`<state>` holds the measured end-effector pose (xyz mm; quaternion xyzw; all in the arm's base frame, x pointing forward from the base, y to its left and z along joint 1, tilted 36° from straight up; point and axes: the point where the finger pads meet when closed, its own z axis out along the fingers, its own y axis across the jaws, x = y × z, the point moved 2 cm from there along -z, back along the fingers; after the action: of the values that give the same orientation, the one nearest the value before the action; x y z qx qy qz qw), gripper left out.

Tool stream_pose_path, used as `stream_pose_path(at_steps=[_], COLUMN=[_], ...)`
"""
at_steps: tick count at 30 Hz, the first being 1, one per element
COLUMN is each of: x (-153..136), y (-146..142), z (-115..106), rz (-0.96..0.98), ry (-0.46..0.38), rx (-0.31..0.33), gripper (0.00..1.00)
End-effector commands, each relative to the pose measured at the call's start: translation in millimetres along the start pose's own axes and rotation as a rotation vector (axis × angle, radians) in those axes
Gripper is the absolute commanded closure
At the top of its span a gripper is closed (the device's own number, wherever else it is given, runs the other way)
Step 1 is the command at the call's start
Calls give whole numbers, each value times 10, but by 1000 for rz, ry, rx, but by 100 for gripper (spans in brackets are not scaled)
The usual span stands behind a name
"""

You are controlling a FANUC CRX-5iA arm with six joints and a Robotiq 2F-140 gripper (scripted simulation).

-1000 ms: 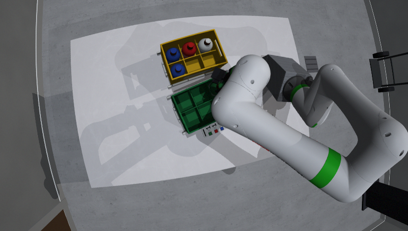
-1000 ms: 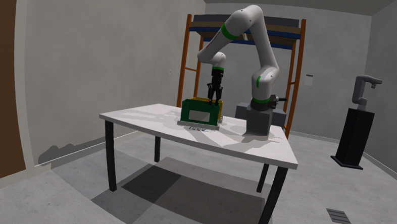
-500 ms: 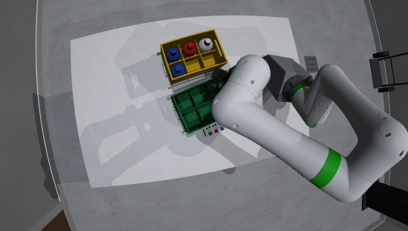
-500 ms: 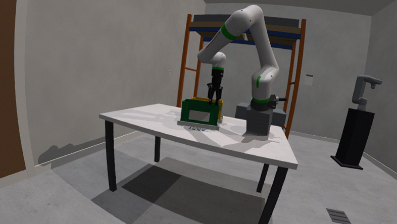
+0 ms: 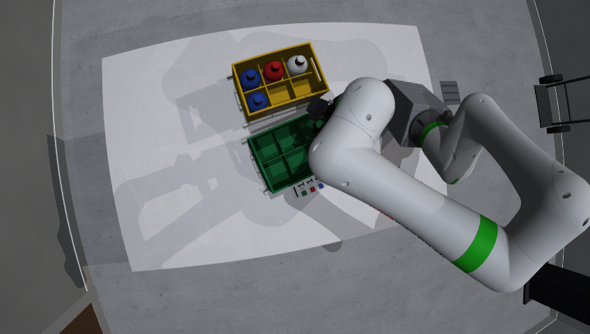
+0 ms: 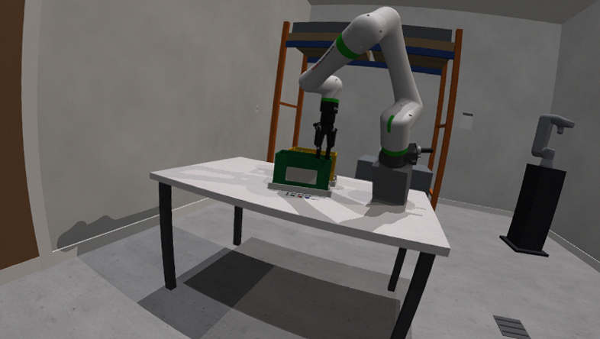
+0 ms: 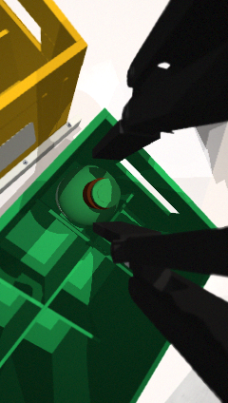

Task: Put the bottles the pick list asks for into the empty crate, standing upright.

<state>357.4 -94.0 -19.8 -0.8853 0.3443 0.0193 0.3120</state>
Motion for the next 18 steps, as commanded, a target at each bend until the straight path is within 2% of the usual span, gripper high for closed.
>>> stream_pose_path(at_steps=[1,18], x=[5,4], y=[1,1], z=[-75,-475], rz=[0,0], ry=[1,1], rx=[0,0], gripper=[56,56])
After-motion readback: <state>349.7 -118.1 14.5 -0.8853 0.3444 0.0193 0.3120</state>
